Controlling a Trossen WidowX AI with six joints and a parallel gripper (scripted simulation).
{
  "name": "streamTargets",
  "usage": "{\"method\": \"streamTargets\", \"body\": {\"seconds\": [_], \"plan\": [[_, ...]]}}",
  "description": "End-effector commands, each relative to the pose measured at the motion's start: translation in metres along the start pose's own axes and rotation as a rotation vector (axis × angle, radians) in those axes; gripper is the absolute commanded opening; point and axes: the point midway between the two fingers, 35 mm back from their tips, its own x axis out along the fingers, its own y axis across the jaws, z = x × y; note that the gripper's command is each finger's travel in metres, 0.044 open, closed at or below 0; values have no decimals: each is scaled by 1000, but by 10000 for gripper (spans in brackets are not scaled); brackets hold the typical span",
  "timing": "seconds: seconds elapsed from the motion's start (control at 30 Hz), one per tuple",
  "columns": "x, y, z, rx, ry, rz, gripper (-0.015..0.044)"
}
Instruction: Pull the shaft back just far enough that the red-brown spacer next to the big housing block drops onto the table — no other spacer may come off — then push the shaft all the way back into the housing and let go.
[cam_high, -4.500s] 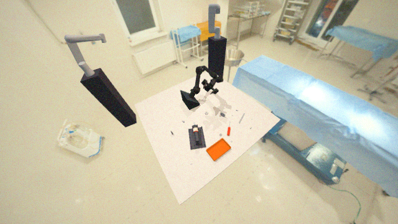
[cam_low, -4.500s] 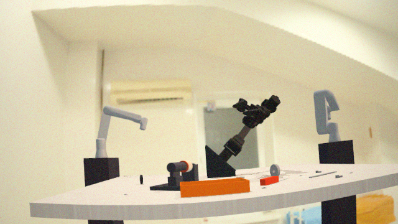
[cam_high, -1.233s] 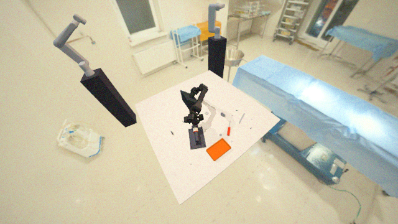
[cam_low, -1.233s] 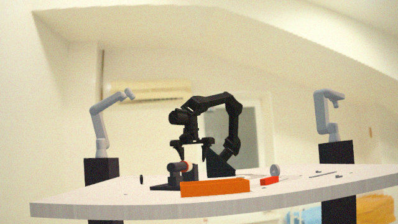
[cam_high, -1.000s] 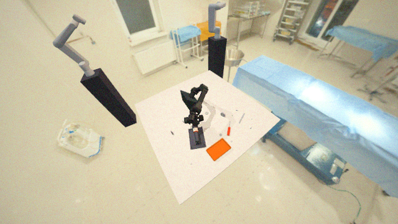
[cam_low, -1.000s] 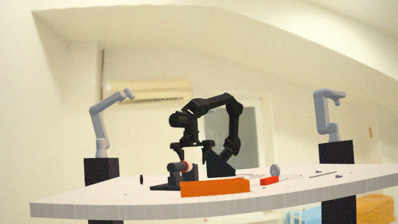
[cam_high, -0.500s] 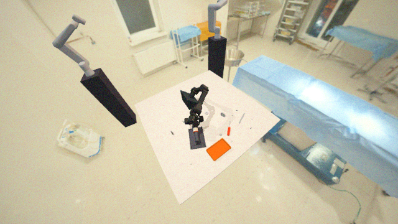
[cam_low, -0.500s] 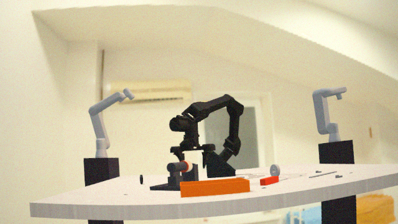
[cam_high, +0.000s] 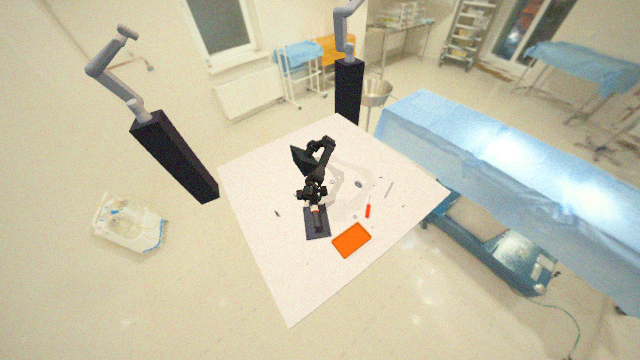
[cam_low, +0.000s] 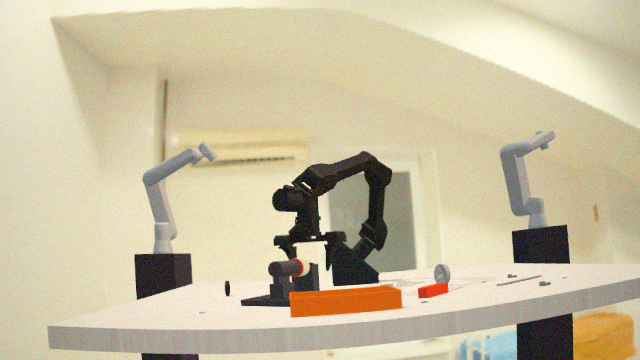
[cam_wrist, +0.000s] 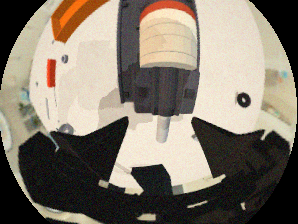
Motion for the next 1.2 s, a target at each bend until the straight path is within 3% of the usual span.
{"method": "streamTargets", "body": {"seconds": [0.0,1.03,1.17], "plan": [[0,0,0,6,-3,4,440],[18,0,0,6,-3,4,440],[18,1,0,-1,1,0,335]]}}
